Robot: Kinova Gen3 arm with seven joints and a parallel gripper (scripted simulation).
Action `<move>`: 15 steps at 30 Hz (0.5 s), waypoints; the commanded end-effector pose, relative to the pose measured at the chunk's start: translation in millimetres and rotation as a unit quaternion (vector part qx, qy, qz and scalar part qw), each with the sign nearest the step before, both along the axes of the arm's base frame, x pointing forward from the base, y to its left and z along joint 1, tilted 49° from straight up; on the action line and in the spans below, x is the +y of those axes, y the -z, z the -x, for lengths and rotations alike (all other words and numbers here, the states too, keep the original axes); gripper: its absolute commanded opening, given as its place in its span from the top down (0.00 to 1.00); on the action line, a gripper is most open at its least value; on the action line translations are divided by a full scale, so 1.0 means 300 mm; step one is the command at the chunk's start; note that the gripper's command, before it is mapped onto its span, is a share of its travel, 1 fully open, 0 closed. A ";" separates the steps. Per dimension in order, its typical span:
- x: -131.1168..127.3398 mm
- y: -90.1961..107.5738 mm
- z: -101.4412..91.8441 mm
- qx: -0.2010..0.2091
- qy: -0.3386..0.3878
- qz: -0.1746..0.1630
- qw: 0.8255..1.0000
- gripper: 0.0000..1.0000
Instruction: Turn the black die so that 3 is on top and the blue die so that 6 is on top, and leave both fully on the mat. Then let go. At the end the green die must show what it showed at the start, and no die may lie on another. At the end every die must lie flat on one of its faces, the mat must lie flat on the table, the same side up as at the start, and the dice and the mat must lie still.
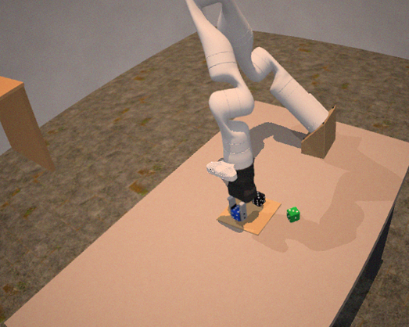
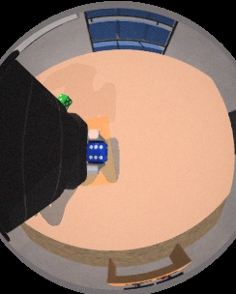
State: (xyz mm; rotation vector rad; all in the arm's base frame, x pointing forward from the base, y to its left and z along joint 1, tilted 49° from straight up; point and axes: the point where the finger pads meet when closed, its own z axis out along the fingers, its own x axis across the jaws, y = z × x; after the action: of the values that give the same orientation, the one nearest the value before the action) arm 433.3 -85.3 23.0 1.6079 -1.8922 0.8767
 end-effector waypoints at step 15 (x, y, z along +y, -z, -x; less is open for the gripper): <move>-0.036 0.023 0.009 0.004 0.004 0.005 1.000 0.43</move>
State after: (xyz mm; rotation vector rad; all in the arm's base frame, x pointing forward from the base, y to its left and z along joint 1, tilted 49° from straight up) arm 430.1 -96.7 16.1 1.5928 -1.8856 0.8720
